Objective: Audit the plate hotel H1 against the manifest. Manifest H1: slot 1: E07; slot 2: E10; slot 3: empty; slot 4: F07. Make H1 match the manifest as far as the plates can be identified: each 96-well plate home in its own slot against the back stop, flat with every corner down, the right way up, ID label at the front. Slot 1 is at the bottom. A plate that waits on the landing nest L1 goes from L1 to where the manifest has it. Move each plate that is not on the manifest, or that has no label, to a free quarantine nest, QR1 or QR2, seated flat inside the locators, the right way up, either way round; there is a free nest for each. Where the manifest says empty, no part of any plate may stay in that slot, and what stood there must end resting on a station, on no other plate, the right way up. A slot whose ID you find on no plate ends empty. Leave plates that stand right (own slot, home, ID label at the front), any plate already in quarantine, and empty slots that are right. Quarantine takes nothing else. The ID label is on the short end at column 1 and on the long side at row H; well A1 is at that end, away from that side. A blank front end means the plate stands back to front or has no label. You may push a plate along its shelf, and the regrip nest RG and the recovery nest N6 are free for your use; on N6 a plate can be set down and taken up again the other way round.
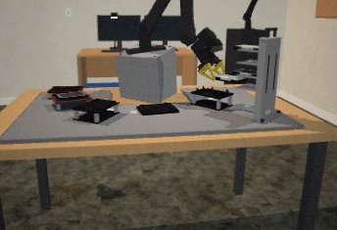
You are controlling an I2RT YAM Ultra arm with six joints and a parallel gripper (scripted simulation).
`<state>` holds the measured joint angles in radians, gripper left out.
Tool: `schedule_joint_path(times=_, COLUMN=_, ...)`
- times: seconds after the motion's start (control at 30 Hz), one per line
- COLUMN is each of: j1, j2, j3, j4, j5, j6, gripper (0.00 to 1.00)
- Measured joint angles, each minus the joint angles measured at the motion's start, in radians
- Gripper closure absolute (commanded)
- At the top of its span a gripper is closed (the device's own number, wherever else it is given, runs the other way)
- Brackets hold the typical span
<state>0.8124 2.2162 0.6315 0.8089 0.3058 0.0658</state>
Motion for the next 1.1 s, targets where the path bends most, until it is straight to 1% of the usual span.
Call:
schedule_joint_path(times=0.17, j1=0.0, j2=0.0, j3=0.001, j4=0.0, j5=0.0, j6=-0.001, gripper=0.14)
schedule_joint_path(times=1.1, j1=-0.016, j2=0.036, j3=0.07, j4=-0.027, j5=-0.011, j6=-0.012, gripper=0.14)
